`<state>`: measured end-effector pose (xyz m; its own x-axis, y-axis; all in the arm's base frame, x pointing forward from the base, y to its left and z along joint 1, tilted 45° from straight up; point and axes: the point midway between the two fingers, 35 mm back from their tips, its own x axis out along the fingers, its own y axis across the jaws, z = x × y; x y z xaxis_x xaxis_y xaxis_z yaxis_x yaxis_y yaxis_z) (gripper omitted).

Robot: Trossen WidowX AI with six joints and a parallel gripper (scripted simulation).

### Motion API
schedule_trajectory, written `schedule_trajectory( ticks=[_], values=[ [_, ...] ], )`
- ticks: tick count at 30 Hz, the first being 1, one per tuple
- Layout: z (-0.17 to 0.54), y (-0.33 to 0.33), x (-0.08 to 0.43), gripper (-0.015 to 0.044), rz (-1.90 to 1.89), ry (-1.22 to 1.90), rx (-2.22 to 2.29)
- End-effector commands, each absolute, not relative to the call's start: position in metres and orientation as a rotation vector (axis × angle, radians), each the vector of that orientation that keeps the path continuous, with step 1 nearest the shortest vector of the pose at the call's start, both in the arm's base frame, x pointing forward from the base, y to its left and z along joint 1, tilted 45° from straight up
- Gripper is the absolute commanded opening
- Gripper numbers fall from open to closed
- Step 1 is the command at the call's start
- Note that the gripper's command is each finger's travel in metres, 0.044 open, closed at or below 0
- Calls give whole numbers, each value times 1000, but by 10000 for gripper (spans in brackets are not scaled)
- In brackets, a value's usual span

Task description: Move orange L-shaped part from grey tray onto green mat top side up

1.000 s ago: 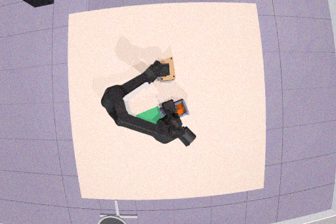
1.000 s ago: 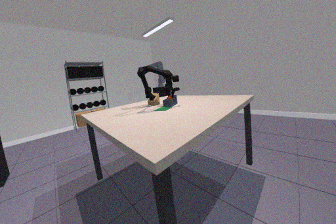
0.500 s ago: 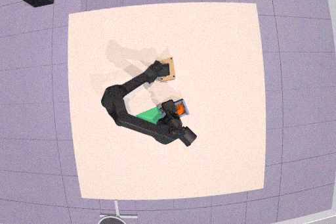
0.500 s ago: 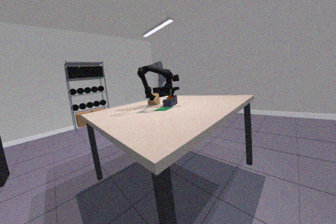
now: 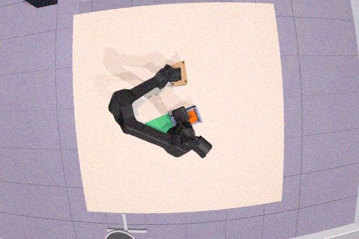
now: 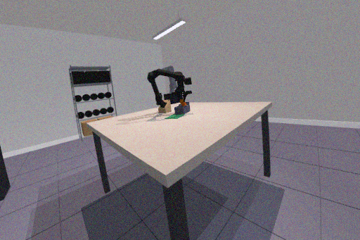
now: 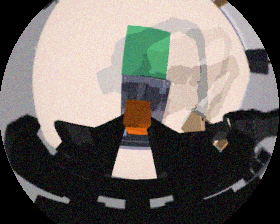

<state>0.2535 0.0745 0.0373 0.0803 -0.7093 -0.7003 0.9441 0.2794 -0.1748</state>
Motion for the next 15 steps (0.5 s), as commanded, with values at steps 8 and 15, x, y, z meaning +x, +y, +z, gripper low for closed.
schedule_trajectory(
  ticks=[8,15],
  values=[
    [50,90,252,0,-1274,792,376],
    [58,98,251,0,-1274,793,376]
  ],
)
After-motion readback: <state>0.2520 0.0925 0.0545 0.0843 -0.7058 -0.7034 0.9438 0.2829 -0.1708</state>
